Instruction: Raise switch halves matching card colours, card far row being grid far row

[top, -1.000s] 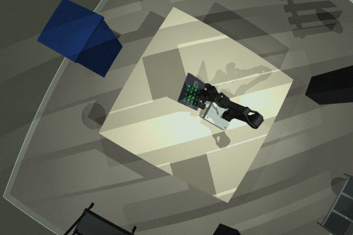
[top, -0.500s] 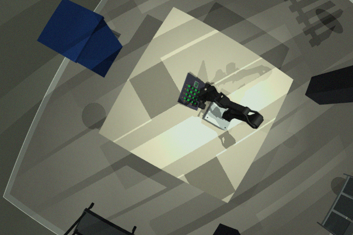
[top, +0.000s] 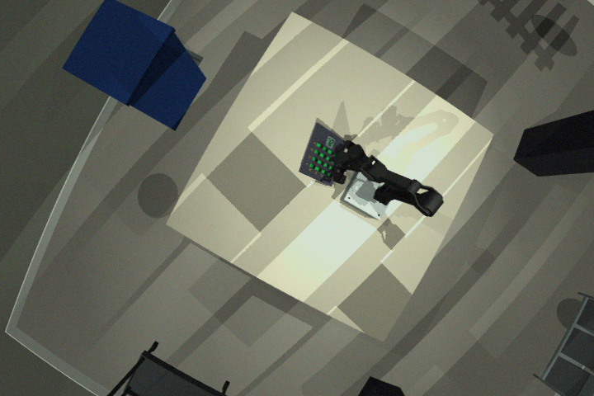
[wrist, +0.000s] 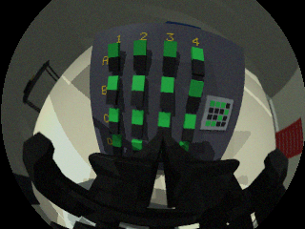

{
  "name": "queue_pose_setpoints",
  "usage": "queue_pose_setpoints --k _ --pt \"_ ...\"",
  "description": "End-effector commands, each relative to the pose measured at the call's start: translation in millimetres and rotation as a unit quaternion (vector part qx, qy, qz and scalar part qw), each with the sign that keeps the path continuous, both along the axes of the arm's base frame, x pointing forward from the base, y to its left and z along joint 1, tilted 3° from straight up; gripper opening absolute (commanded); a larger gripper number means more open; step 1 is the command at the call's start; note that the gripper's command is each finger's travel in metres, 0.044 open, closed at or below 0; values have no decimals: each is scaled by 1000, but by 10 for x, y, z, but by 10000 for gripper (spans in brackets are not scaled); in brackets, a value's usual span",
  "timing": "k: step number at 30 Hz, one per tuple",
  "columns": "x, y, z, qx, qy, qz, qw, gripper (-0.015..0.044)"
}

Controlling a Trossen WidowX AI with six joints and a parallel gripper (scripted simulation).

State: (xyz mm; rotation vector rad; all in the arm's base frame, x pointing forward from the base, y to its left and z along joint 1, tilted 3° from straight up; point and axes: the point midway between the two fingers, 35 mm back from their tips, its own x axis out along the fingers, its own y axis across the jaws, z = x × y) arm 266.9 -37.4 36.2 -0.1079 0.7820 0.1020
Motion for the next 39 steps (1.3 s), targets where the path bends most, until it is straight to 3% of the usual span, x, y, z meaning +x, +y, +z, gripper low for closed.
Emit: queue_pose_setpoints --k 1,39 --pt "1 -5 -14 1 2 -3 1000 0" --pt "29 1 -26 0 0 0 1000 0"
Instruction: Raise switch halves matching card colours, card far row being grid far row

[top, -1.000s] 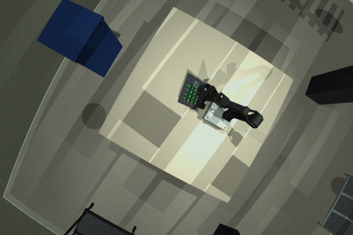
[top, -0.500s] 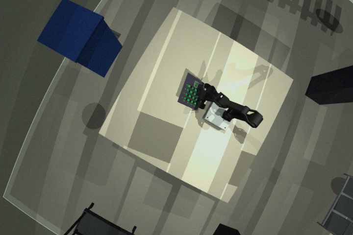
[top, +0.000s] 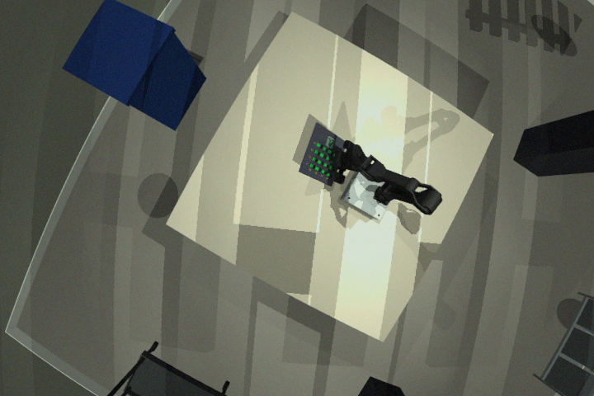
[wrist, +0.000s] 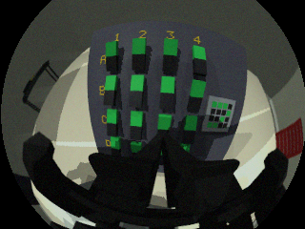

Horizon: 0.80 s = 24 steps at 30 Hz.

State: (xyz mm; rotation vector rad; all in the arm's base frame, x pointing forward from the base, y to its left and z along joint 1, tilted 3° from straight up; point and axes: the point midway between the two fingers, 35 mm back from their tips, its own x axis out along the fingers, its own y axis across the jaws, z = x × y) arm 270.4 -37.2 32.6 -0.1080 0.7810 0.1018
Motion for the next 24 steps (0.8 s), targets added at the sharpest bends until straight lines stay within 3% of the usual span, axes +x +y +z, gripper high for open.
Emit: queue_pose_setpoints --k 1,11,24 --pt "-22 -8 37 0 1 0 1000 0" --pt "-444 -35 474 -1 17 -4 1000 0" --pt "-814 553 174 2 19 -4 1000 0"
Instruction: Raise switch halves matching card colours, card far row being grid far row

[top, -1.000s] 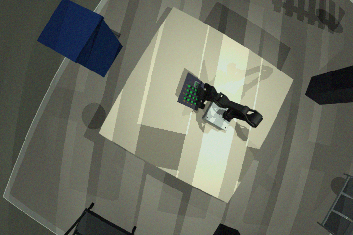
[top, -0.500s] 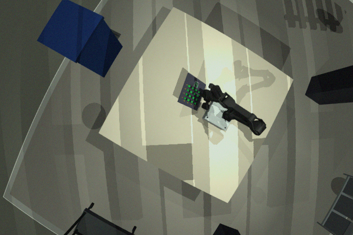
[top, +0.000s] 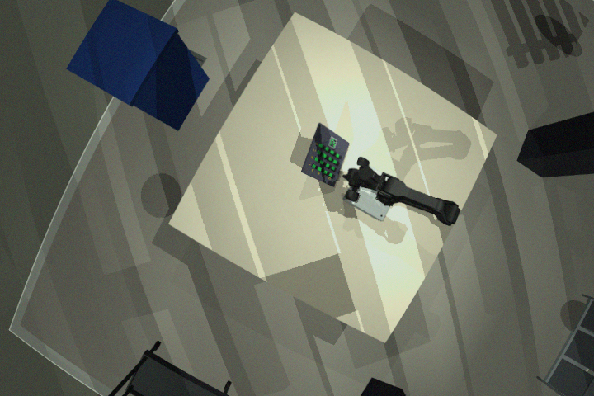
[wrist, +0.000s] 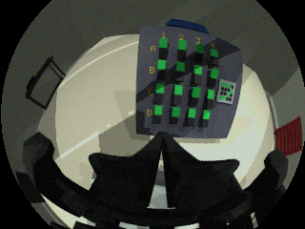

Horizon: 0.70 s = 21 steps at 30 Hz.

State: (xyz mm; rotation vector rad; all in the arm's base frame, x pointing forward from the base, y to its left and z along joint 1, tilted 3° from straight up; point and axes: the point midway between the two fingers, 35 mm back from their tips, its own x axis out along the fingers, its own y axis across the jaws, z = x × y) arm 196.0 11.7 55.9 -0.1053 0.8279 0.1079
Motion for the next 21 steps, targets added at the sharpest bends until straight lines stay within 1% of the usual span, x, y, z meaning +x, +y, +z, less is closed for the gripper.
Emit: queue_pose_setpoints --k 1,9,21 --pt "-76 71 -64 2 -6 -5 1000 0" --pt "158 87 -323 3 -19 -5 1000 0" --pt "226 92 -409 3 -19 -5 1000 0"
